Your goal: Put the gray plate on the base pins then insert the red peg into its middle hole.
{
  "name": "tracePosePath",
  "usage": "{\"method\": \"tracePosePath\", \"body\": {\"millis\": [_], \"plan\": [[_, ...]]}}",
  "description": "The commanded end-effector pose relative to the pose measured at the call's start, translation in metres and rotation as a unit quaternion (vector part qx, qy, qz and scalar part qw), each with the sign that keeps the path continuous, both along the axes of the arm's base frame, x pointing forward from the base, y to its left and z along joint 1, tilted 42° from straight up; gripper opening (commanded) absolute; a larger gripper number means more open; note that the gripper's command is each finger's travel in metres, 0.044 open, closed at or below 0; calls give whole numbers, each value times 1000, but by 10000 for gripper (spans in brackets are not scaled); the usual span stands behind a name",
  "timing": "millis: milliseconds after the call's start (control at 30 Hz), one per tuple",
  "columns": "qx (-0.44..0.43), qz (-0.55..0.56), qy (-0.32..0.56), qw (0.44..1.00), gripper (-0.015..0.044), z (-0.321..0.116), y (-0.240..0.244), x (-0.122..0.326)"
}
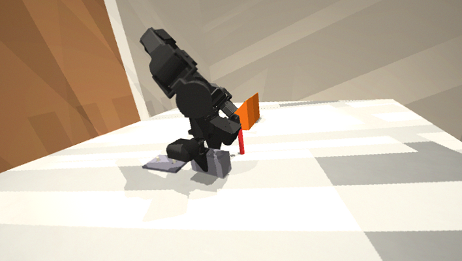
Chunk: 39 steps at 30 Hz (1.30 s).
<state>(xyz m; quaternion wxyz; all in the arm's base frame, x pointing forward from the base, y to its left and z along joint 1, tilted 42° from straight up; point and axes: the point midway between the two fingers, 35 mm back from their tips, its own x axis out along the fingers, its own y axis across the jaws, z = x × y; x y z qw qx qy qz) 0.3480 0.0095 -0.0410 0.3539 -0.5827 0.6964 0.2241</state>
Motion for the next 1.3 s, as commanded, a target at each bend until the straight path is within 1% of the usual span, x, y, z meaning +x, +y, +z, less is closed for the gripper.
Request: {"method": "tracePosePath", "body": {"millis": [0, 633, 1267], "plan": [[2, 2, -5, 1000, 0, 7, 10, 5], [5, 2, -4, 1000, 0, 48, 53, 12], [3, 1, -3, 1000, 0, 92, 93, 6]]}}
